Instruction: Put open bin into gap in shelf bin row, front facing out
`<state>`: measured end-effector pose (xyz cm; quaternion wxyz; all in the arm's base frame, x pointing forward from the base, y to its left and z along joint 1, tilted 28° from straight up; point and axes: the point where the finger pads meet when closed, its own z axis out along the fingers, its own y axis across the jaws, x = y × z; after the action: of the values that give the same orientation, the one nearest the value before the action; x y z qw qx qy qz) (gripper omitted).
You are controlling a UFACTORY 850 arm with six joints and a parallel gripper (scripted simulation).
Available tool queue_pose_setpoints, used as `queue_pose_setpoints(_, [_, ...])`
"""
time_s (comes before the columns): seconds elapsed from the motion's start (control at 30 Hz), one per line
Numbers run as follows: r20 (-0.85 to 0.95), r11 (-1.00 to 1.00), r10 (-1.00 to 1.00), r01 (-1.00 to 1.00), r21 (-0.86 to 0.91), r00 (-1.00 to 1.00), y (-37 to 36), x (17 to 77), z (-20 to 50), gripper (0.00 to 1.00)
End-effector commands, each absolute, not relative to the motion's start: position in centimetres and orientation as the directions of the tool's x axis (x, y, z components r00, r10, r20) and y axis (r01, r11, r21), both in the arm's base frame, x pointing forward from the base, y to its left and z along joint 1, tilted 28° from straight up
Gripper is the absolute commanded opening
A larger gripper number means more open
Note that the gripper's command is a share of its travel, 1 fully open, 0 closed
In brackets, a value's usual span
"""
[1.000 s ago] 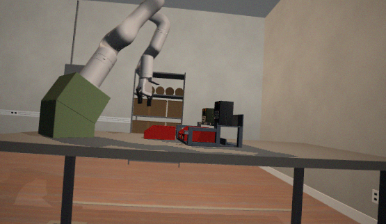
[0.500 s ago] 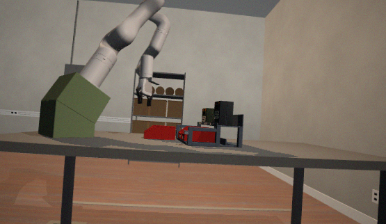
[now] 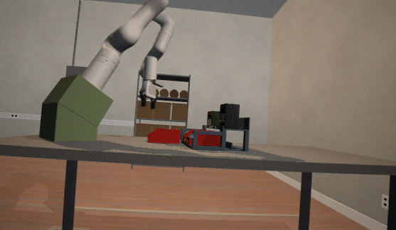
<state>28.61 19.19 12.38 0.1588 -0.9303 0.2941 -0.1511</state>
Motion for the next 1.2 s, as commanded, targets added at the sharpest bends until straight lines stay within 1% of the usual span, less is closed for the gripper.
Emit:
queue_pose_setpoints(0.0, [0.188,-0.776,-0.595,-0.499,-0.385,0.781,19.2,28.6,12.4,1.00])
queue_pose_setpoints(0.07, [0.188,-0.776,-0.595,-0.499,-0.385,0.781,19.2,28.6,12.4,1.00])
queue_pose_setpoints(0.23, [0.369,-0.864,-0.445,-0.283,-0.416,0.816,14.4,29.6,11.4,1.00])
queue_pose_setpoints(0.63, [0.369,-0.864,-0.445,-0.283,-0.416,0.816,14.4,29.6,11.4,1.00])
queue_pose_setpoints(0.8, [0.542,-0.914,-0.286,-0.056,-0.401,0.790,9.6,30.5,10.5,1.00])
queue_pose_setpoints(1.17, [0.542,-0.914,-0.286,-0.056,-0.401,0.790,9.6,30.5,10.5,1.00])
